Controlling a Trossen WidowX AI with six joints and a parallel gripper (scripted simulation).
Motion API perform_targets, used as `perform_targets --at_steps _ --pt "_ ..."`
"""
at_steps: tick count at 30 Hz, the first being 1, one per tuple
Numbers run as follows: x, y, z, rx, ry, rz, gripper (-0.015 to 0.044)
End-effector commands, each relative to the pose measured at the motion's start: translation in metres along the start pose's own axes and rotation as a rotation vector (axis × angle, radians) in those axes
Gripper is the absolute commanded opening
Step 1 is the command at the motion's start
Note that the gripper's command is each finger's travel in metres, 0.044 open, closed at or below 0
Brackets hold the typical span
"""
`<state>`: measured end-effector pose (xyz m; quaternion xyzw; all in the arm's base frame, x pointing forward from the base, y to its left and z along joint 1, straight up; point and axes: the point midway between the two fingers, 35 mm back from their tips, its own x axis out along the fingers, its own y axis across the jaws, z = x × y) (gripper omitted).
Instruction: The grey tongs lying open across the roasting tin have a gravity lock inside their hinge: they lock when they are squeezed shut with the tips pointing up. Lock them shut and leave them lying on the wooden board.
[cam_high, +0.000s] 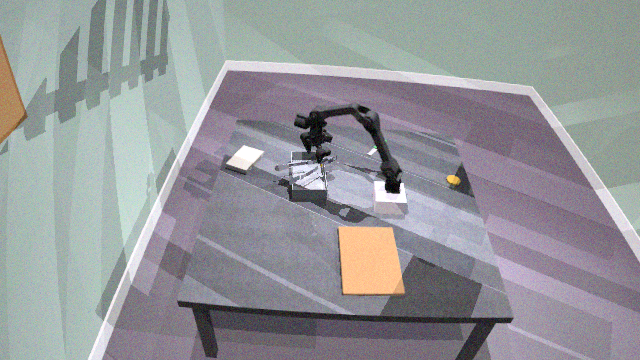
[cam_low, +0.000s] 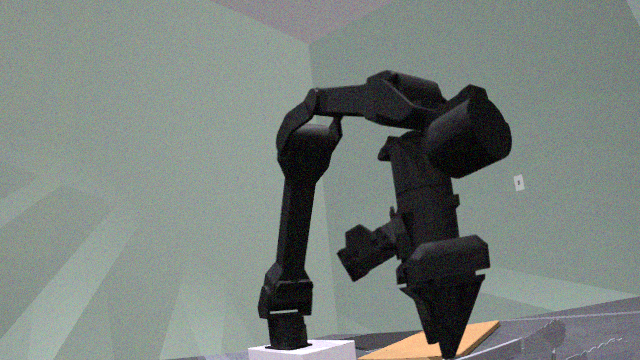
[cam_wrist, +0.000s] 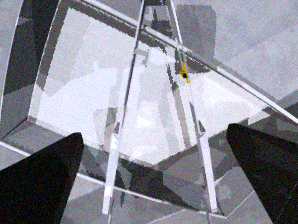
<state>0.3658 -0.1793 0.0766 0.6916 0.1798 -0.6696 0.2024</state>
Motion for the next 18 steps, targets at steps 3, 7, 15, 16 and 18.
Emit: perform_targets --at_steps 3,7,15,16,18 --pt "0.015 -0.001 -0.001 0.003 -0.002 -0.011 0.044" --pt "0.021 -0.001 -0.001 0.003 -0.002 -0.011 0.044" --pt "0.035 -0.001 -0.001 0.003 -0.002 -0.011 0.044" --pt "0.036 -0.001 -0.001 0.003 -0.002 -0.011 0.044" --pt "0.04 -0.001 -0.001 0.003 -0.002 -0.011 0.044"
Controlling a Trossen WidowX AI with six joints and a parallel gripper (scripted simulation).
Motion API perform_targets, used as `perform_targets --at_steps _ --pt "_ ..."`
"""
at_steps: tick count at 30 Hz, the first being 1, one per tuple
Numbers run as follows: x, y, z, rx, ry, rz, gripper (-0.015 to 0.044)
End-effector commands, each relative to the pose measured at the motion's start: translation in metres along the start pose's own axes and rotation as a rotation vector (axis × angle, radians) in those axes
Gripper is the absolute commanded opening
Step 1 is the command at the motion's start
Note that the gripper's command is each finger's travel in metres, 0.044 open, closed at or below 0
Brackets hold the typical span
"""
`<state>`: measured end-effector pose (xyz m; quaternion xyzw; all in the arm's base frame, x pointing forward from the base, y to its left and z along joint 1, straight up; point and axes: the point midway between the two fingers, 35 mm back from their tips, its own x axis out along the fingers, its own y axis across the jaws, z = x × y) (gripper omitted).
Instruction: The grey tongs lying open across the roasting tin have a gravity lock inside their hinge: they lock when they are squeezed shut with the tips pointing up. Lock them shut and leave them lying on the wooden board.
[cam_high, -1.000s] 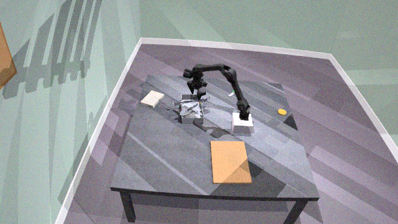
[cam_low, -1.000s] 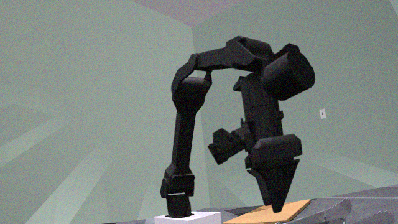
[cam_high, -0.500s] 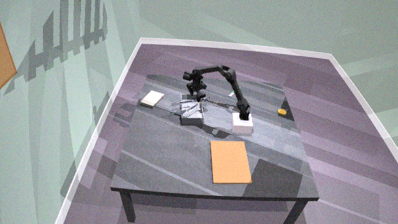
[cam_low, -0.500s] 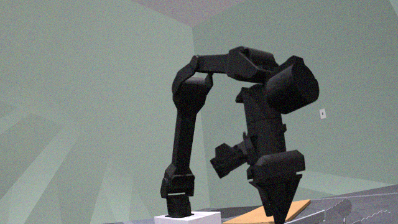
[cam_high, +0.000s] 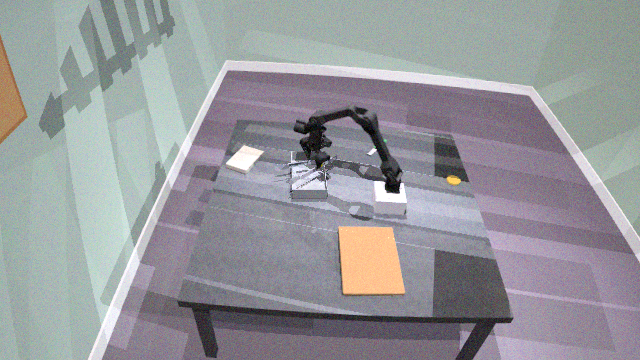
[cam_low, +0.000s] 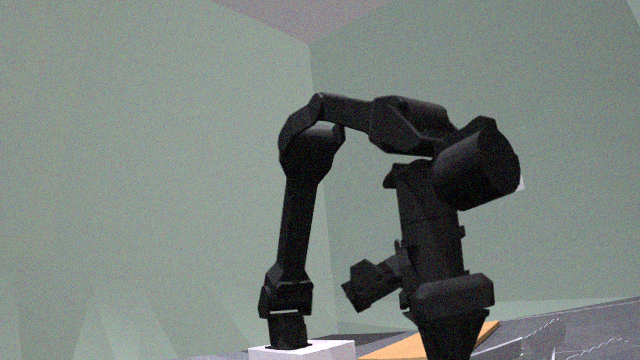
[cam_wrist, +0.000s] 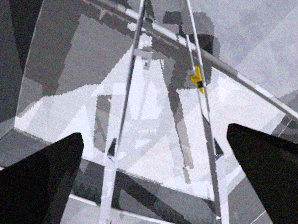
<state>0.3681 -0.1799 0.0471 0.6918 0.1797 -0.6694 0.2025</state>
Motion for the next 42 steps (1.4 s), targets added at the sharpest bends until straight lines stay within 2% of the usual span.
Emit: perform_targets --at_steps 1,25,32,35,42 --pt "0.012 -0.002 0.0 0.003 -0.002 -0.011 0.044" --pt "0.051 -0.006 0.002 0.003 -0.002 -0.012 0.044" --pt "0.052 -0.006 0.002 0.003 -0.002 -0.012 0.044" --pt "0.048 -0.005 0.002 0.0 -0.003 -0.005 0.0361" --pt "0.048 -0.005 0.002 0.0 -0.003 -0.005 0.0315"
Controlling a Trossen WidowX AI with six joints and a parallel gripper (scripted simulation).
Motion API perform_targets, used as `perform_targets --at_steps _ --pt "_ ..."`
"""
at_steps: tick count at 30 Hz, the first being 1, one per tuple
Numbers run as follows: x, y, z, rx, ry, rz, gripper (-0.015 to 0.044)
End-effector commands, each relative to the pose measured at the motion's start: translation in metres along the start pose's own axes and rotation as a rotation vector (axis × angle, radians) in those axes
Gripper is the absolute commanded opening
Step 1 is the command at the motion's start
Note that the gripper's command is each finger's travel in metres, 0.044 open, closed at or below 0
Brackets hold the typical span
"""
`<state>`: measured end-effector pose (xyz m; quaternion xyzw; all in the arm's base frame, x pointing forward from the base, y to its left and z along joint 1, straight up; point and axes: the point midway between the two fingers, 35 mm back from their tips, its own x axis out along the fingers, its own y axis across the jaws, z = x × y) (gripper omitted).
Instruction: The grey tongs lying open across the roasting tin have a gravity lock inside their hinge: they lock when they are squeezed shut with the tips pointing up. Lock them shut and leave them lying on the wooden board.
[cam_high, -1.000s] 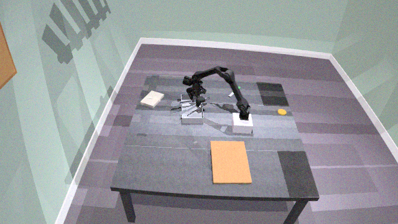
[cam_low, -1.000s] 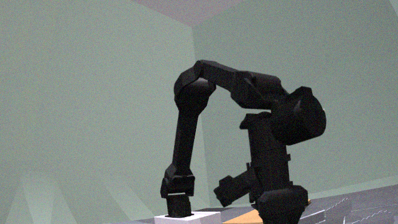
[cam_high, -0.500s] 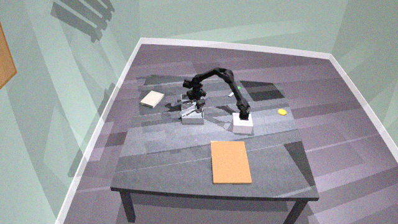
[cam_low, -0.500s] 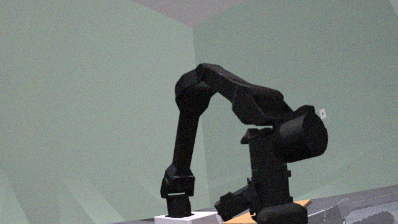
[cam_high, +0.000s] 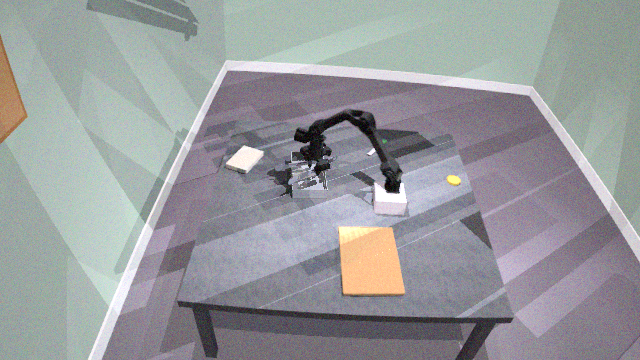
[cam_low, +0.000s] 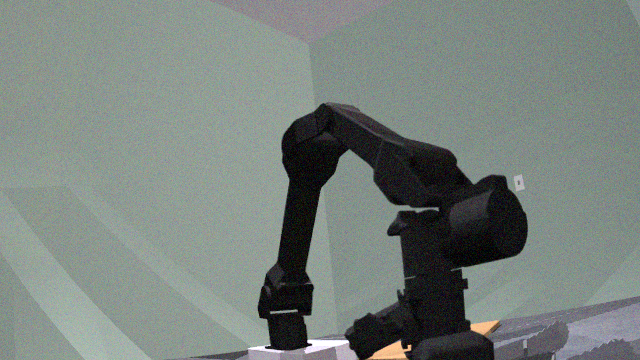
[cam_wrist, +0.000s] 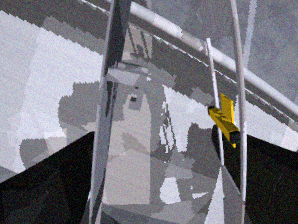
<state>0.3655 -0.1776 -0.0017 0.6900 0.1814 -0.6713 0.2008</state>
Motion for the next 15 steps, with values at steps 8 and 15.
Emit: perform_targets --at_steps 8,15 --pt "-0.0004 0.0001 -0.0001 0.0 0.0 0.001 0.0261" --pt "-0.0004 0.0001 -0.0001 0.0 0.0 0.001 0.0215"
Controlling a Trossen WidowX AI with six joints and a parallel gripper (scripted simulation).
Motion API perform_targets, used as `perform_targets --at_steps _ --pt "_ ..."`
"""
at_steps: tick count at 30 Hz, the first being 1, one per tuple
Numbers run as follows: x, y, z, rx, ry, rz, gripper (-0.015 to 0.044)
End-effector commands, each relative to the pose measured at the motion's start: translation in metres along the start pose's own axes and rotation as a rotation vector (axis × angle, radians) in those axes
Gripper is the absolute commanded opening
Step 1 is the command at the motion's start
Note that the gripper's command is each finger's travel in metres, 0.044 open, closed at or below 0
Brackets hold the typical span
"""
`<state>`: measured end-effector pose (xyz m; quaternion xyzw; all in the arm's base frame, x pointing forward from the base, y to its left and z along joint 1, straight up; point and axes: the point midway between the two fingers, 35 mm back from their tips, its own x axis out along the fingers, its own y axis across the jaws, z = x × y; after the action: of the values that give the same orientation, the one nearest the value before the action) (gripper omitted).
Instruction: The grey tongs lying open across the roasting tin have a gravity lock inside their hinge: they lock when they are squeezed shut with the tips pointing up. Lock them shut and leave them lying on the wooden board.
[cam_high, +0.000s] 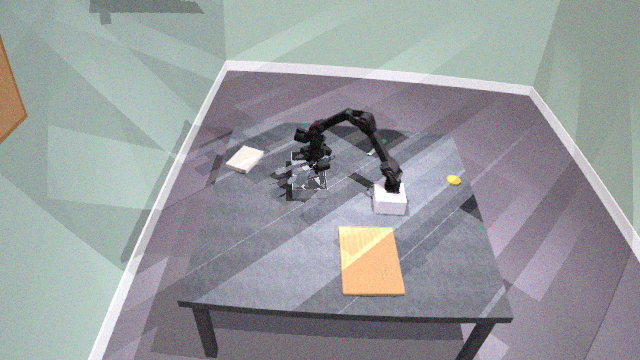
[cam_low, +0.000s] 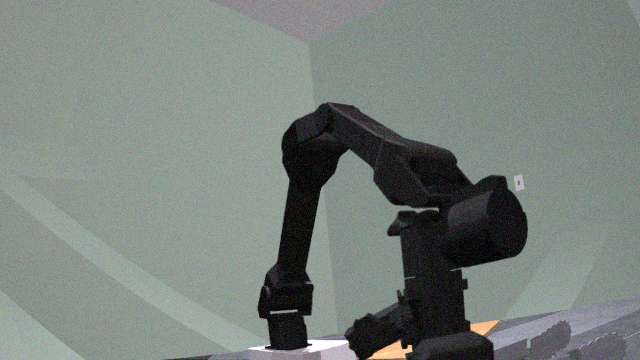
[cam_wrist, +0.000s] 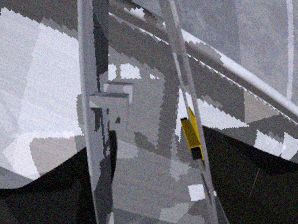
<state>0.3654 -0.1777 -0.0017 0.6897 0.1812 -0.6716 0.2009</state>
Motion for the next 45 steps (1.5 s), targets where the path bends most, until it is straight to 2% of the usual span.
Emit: perform_targets --at_steps 1,30,36,41,45 --pt "0.0 0.0 0.0 0.0 0.001 0.001 0.0208" --pt "0.0 0.0 0.0 0.0 0.001 0.001 0.0015" --pt "0.0 0.0 0.0 0.0 0.001 0.001 -0.0143" --pt "-0.003 0.0 0.0 0.0 0.001 0.0 -0.015" --pt "-0.038 0.003 -0.002 0.001 0.002 -0.002 -0.015"
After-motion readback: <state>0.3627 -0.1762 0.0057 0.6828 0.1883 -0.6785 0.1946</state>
